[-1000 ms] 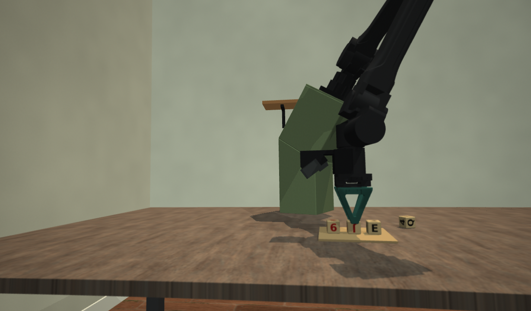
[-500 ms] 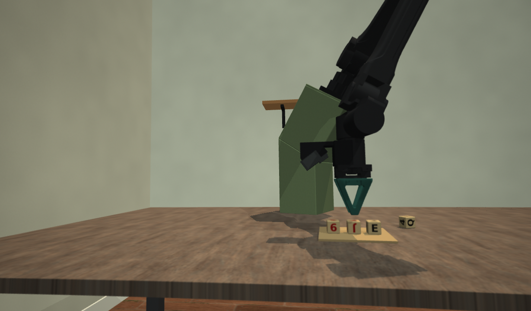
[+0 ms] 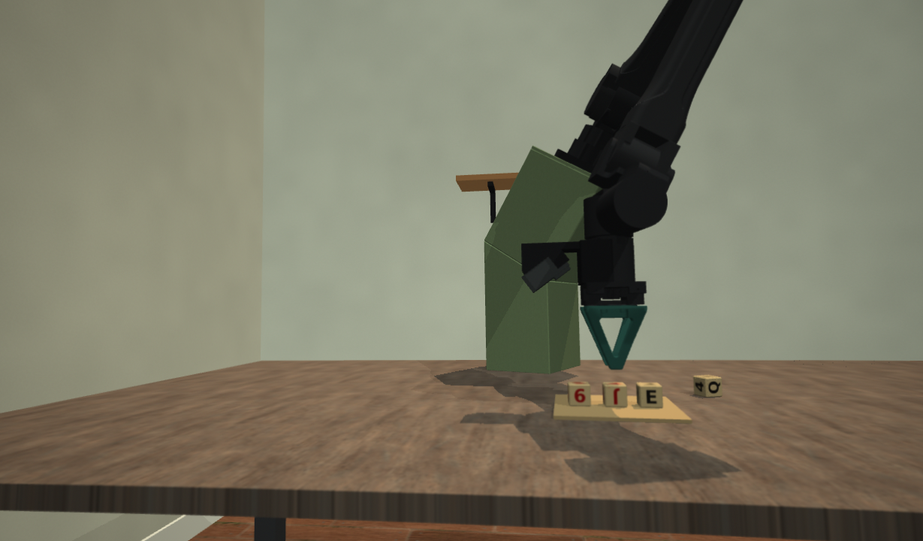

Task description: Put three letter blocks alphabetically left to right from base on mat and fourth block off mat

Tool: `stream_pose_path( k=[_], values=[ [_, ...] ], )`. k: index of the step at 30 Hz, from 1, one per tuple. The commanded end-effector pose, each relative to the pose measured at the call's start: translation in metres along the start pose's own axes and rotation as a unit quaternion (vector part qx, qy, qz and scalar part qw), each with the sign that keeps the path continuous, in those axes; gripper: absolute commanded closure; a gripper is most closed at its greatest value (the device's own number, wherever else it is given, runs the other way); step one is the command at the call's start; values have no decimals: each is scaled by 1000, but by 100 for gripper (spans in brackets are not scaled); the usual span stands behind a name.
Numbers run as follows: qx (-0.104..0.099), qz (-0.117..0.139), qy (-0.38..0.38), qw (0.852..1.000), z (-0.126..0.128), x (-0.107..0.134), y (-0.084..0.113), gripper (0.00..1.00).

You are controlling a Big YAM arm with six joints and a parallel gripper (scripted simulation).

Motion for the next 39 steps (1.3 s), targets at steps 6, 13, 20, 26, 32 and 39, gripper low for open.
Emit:
stream_pose_path(
  k=[6,13,20,26,32,39],
  values=[
    [-6,-2,-2,1000,4,-5,17,59],
    [-7,-2,-1,1000,4,-5,28,59],
    [-8,-2,-1,1000,5,-5,46,59],
    [-8,-2,-1,1000,5,-5,56,59],
    [1,-2,0,1000,-1,-4,52,59],
    [-1,-2,0,1000,0,-4,52,0]
  ],
)
Point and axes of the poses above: the point where the finger pads meet when closed, its own y axis back along the fingers, its own z axis across the jaws, x = y × z, the point moved 1 cm from there along y, back along the fingers
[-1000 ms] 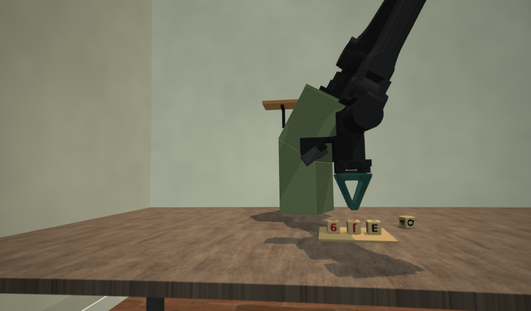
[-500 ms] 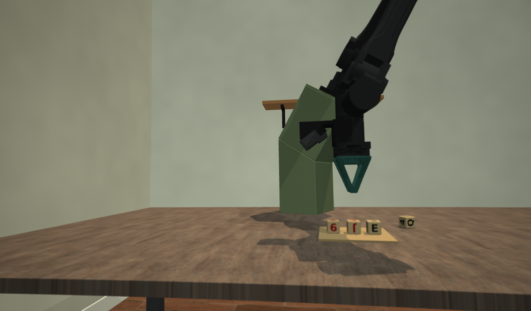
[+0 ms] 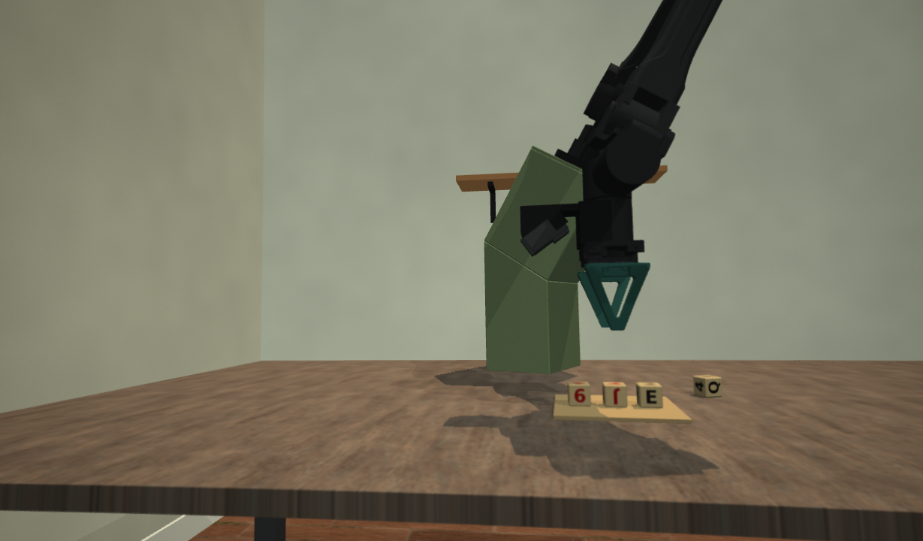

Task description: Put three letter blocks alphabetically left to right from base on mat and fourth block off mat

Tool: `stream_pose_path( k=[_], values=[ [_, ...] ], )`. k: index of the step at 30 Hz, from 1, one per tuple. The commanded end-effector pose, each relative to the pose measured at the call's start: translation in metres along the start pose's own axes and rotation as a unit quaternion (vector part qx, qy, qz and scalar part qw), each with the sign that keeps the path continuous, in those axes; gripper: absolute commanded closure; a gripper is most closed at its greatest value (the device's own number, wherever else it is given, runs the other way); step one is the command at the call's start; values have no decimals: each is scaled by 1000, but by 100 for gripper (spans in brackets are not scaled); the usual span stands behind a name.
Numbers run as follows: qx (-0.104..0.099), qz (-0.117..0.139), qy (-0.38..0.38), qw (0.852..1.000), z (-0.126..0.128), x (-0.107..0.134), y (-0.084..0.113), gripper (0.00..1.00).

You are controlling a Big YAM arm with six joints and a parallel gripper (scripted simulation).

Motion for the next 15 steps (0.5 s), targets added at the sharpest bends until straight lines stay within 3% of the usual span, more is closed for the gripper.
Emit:
stream_pose_path(
  k=[1,7,15],
  values=[
    [0,-2,1,1000,0,-4,6,0],
    [-2,-2,1,1000,1,-4,8,0],
    [-8,-1,0,1000,5,-4,32,0]
  ],
)
Point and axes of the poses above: the point where the finger pads meet when closed, its own y axis back along the fingers, its own z axis across the jaws, x = y × z, the point moved 1 cm from there along y, back along the fingers
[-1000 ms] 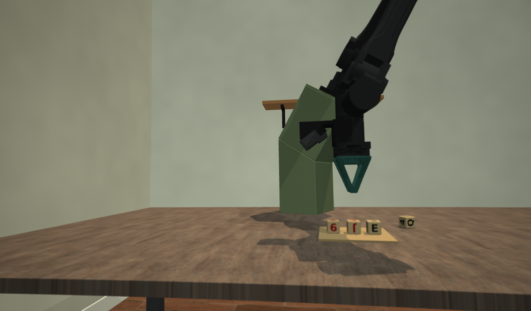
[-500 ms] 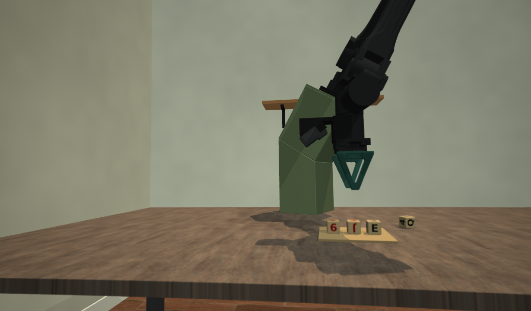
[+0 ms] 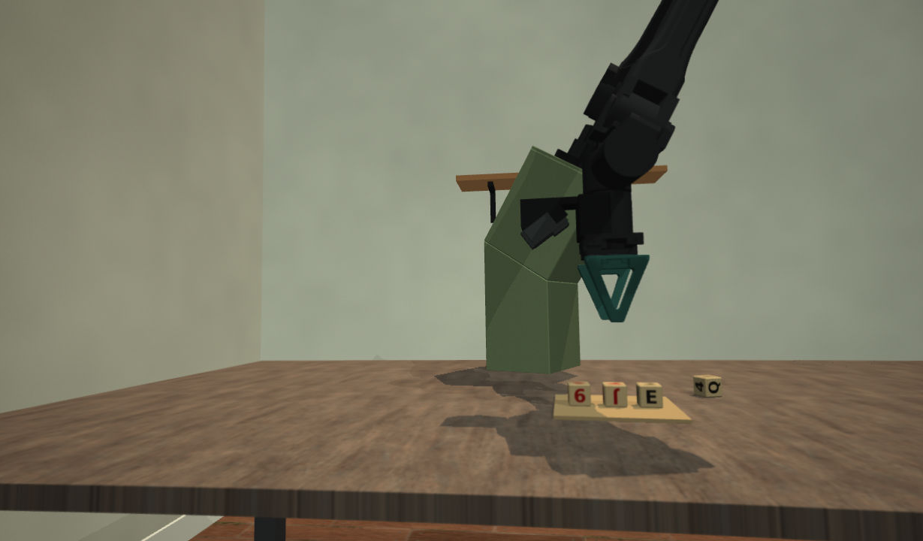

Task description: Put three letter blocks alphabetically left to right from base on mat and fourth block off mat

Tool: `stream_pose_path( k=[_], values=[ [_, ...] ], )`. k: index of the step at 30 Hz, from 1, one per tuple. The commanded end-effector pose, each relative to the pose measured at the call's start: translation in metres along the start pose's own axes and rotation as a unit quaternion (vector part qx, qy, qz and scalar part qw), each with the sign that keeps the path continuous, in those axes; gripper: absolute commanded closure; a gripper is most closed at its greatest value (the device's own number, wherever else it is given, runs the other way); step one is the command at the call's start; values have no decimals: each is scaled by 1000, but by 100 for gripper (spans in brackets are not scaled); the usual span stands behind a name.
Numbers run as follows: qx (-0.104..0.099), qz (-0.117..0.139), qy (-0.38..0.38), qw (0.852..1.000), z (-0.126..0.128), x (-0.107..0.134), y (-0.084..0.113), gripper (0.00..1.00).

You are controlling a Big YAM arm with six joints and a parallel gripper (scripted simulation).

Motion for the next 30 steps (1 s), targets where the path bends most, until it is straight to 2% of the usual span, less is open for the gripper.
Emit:
stream_pose_path(
  k=[1,7,9,16,20,23,30],
  values=[
    [-13,-3,2,1000,8,-5,28,0],
    [-13,-3,2,1000,7,-4,63,0],
    [-13,-3,2,1000,7,-4,63,0],
    [-13,-3,2,1000,7,-4,93,0],
    [-16,-4,4,1000,10,-4,100,0],
    [1,-2,3,1000,1,-4,88,0],
    [-6,-3,7,1000,5,-2,93,0]
  ],
)
Point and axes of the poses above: the point where the finger pads meet when closed, its own y axis back along the fingers, its own z axis across the jaws, x = y × z, the point moved 1 cm from there along y, back along the fingers
